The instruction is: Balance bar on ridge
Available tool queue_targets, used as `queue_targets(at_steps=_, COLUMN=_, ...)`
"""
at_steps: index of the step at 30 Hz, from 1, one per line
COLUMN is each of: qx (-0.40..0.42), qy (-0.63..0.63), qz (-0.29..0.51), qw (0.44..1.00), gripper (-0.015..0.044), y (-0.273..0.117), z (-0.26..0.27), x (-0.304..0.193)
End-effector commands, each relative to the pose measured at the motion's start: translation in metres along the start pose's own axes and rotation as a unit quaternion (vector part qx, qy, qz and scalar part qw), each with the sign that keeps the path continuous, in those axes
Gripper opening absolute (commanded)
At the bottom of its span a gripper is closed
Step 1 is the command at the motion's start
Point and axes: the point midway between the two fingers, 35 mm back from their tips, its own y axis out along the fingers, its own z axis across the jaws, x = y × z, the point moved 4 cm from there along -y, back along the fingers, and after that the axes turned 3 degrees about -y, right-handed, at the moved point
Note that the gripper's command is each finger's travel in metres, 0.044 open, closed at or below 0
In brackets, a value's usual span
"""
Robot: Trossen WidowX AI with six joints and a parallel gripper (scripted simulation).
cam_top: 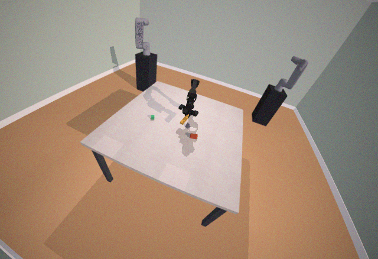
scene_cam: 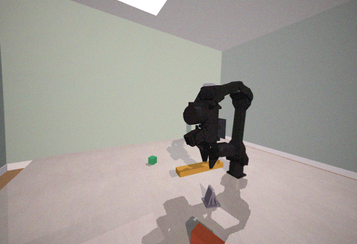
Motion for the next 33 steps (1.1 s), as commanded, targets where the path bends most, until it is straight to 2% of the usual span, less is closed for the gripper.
queue_targets(at_steps=1, qx=0.001, qy=0.039, qz=0.001, qw=0.999, gripper=0.0000, y=0.000, z=0.012, x=-0.009)
queue_targets(at_steps=9, qx=0.002, qy=0.099, qz=0.001, qw=0.995, gripper=0.0000, y=0.000, z=0.035, x=-0.022)
queue_targets(at_steps=33, qx=0.002, qy=0.101, qz=0.001, qw=0.995, gripper=0.0000, y=0.034, z=0.038, x=-0.022)
